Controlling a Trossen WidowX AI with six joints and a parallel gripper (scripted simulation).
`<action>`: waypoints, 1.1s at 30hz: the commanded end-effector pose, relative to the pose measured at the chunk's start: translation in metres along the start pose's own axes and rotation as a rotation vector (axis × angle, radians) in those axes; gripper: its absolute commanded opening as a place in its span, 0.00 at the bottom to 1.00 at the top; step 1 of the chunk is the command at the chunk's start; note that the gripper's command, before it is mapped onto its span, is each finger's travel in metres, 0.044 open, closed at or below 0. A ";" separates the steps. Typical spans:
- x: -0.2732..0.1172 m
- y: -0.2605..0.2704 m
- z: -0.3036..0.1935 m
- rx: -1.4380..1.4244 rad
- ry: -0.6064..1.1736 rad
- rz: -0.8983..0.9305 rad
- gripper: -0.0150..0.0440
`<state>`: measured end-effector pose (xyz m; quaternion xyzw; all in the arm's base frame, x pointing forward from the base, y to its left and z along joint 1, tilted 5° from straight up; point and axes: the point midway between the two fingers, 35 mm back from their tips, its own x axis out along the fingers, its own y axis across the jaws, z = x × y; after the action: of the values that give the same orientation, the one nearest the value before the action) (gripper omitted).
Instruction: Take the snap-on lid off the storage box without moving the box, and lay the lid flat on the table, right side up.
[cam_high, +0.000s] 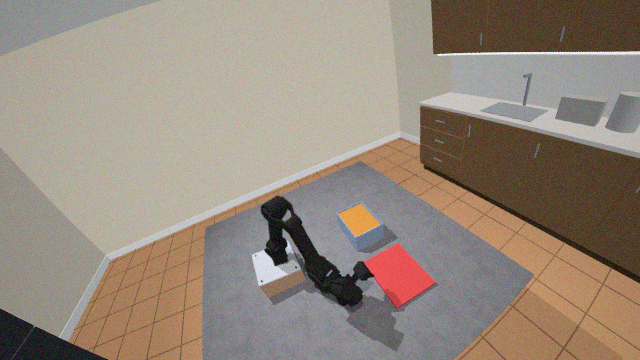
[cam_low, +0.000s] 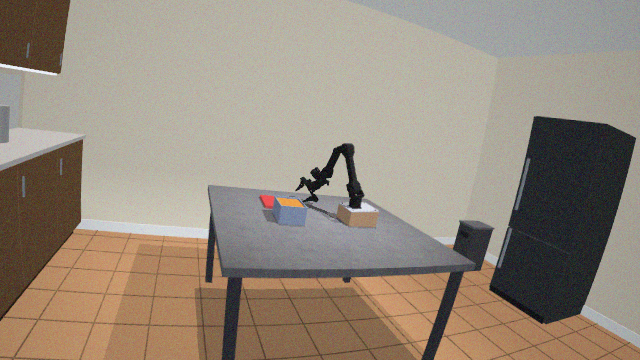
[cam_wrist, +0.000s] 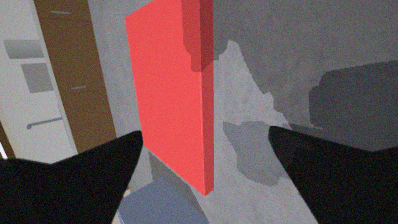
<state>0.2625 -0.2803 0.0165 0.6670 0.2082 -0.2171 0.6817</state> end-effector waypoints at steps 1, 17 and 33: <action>-0.002 0.002 0.000 -0.006 0.002 0.005 1.00; -0.029 0.018 0.000 -0.006 0.002 0.004 1.00; -0.057 0.034 0.000 -0.006 0.002 0.003 1.00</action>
<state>0.2378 -0.2778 0.0666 0.6682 0.2110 -0.2171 0.6796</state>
